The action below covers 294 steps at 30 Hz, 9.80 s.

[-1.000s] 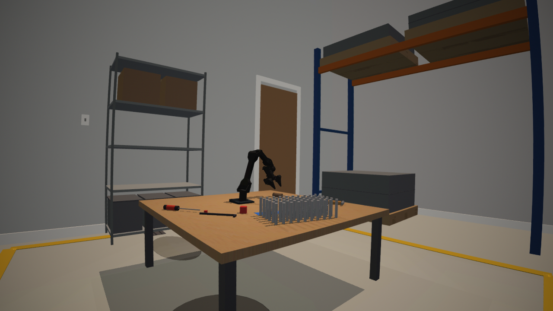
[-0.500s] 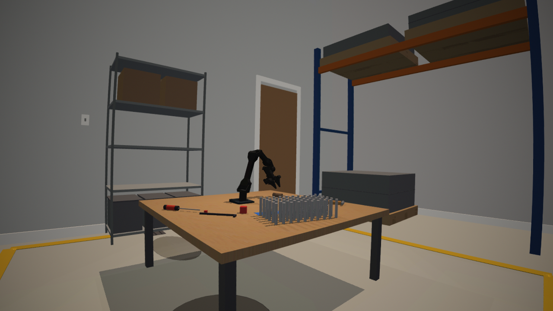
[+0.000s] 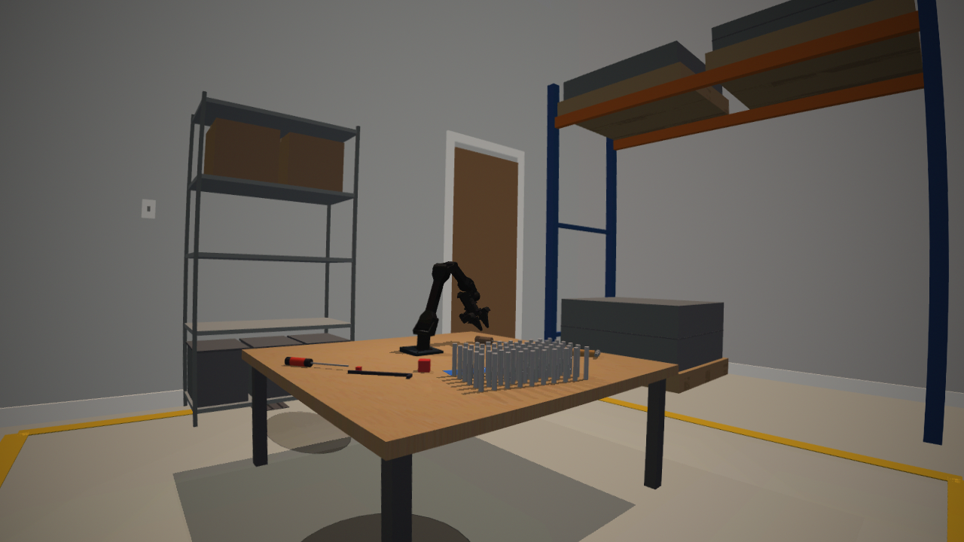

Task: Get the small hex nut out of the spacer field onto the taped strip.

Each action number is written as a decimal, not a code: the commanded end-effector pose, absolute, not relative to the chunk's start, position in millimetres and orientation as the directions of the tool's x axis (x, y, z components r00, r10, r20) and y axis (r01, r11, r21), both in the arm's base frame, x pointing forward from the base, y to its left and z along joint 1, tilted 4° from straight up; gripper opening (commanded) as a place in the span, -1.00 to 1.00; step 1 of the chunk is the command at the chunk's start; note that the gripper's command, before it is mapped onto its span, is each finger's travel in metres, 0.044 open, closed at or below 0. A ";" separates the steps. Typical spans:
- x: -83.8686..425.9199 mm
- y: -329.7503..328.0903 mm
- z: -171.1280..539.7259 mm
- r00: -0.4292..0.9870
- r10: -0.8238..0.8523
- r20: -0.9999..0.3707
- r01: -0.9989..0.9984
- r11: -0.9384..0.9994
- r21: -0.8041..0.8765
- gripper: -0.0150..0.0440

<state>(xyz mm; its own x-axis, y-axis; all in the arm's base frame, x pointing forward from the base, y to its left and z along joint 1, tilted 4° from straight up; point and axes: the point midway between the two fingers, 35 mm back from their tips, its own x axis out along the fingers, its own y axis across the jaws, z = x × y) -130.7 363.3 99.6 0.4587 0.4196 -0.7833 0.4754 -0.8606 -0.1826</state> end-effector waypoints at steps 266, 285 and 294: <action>246.6 85.1 70.9 0.626 0.113 -0.772 -0.047 -0.982 -0.183 -0.49; 256.7 84.6 72.3 0.627 0.113 -0.771 -0.047 -0.982 -0.182 -0.49; 261.6 84.4 72.9 0.627 0.113 -0.771 -0.047 -0.982 -0.182 -0.49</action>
<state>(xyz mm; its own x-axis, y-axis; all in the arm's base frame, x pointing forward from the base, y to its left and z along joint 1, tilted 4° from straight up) 257.8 83.3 69.8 0.6201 0.1081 -0.7770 -0.0525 -0.9825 -0.1786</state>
